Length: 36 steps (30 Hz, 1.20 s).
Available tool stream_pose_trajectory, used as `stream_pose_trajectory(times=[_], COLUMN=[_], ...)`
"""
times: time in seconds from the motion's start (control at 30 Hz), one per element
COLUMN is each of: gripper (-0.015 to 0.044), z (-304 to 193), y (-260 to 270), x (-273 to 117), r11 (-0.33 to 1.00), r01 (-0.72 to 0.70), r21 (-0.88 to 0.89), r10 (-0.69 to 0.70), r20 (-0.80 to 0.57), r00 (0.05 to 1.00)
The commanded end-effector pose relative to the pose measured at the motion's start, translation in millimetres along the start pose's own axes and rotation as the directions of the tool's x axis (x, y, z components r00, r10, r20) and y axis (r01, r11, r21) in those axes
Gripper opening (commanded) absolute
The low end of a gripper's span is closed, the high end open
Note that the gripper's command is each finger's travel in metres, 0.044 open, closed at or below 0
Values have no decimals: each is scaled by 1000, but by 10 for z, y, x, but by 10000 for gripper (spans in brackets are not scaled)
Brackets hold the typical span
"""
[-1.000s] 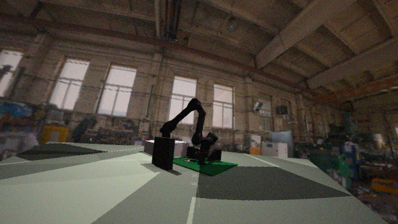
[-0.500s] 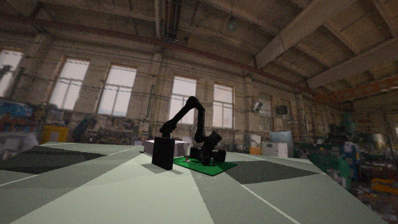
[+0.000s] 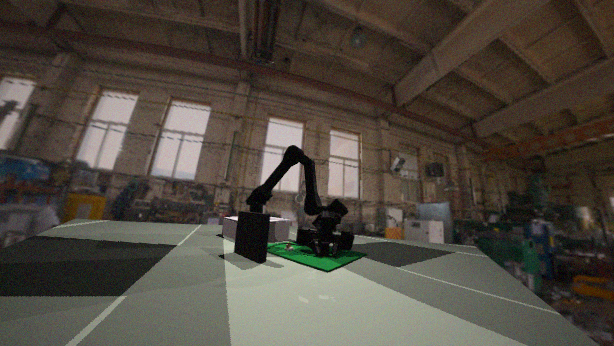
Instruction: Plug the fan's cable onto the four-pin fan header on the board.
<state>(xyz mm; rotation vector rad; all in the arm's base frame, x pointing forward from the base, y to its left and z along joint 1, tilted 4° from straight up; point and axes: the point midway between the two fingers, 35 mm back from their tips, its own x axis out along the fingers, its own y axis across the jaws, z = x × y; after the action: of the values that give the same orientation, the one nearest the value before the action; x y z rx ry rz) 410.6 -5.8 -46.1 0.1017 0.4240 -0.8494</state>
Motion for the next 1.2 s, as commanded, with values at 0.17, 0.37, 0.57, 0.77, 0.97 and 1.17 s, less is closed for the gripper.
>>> stream_pose_trajectory(times=[0.17, 0.37, 0.57, 0.77, 0.97, 1.17], gripper=[205, 205, 205, 205, 205, 205], z=[62, 95, 131, 172, 216, 265], y=[71, 87, 89, 80, 59, 27], x=[88, 122, 144, 153, 150, 133], r11=[1000, 1000, 999, 999, 999, 999], r01=[-23, -31, -37, -40, -40, -36], r21=[0, -2, 0, 5, 12, 22], r10=[23, 31, 36, 40, 41, 42], r20=[-104, -169, -235, -302, -369, -435], r00=[994, 985, 971, 952, 929, 899])
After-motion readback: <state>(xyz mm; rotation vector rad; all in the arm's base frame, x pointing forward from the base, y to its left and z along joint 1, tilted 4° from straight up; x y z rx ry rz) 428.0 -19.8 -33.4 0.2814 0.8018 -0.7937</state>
